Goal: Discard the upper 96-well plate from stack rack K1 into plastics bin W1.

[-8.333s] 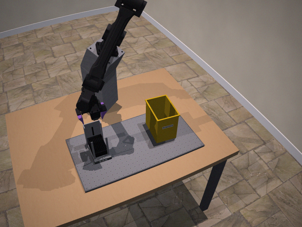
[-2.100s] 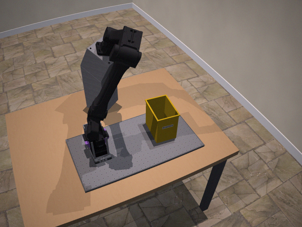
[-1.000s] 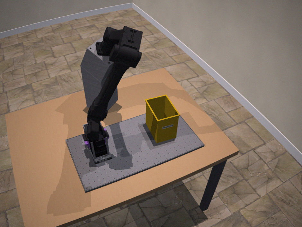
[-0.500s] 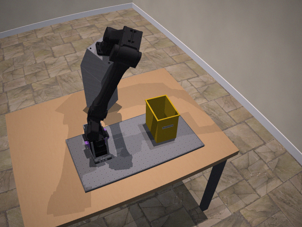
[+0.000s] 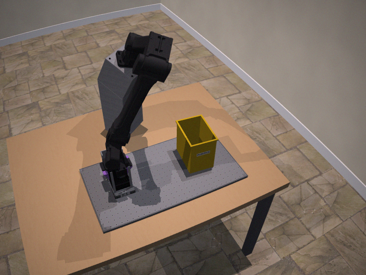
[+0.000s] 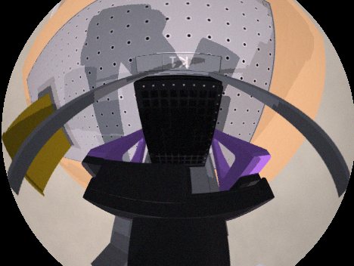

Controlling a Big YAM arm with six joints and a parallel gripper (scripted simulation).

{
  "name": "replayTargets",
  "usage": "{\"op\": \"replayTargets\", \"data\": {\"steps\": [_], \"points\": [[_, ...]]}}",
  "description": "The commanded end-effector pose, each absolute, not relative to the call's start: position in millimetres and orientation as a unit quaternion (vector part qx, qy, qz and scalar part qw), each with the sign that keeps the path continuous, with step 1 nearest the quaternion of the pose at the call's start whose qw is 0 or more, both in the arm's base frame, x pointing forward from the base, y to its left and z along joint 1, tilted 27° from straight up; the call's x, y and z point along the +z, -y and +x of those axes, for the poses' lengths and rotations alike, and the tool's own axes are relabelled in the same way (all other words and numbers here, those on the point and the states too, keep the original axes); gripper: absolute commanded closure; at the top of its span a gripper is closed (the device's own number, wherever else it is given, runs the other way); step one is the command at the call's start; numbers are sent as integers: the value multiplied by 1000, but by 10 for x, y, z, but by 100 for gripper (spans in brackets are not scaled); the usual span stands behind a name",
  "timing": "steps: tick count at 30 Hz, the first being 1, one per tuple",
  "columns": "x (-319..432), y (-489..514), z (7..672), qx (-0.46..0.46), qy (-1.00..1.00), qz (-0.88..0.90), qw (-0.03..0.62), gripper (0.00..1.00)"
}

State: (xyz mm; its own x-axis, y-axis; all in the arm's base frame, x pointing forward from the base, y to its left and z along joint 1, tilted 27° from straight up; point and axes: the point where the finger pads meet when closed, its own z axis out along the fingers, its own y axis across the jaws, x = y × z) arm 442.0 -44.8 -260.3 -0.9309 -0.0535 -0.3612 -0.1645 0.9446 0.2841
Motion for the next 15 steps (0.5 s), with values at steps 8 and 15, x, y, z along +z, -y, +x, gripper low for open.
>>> {"op": "replayTargets", "data": {"steps": [8,15], "points": [[-2459,460,4474,153,-969,-63,185,100],[-2356,581,4409,153,-969,-54,186,100]]}}
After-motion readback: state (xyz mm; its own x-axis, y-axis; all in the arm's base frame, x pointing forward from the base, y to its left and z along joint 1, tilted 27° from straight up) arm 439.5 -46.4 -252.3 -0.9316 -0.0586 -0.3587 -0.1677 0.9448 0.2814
